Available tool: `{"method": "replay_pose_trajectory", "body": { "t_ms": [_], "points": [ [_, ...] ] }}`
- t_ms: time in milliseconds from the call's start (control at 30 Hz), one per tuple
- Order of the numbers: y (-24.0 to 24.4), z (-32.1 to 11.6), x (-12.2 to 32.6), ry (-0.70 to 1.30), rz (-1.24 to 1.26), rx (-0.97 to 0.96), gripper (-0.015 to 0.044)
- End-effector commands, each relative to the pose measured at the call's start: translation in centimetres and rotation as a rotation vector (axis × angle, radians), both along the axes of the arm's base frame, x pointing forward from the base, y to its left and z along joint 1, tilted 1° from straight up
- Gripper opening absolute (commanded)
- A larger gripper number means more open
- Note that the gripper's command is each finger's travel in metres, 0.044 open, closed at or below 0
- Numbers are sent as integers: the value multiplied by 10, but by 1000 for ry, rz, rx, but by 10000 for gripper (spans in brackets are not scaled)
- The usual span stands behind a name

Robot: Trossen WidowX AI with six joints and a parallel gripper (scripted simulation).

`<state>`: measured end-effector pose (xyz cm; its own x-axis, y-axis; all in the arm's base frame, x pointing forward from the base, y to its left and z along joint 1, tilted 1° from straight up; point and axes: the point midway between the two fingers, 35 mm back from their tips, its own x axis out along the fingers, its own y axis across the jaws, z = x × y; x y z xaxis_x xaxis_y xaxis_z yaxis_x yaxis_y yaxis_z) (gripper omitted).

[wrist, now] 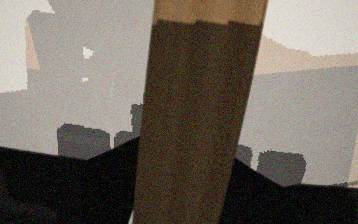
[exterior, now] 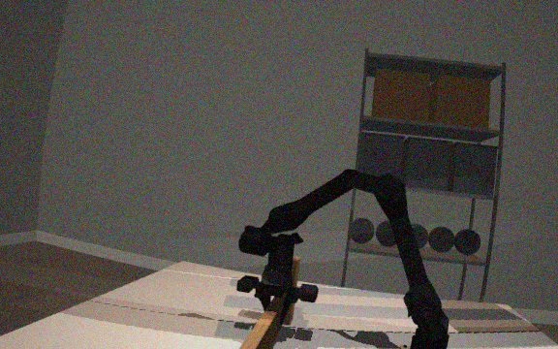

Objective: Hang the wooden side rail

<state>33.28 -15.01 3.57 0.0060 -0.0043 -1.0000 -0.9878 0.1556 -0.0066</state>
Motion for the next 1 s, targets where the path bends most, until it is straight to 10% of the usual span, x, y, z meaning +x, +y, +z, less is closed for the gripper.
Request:
{"method": "replay_pose_trajectory", "body": {
  "t_ms": [0, 967],
  "points": [
    [-2, 5, 3, -12, 4, -7, 0],
    [-5, 4, 2, -12, 4, -7, 0]
  ]
}}
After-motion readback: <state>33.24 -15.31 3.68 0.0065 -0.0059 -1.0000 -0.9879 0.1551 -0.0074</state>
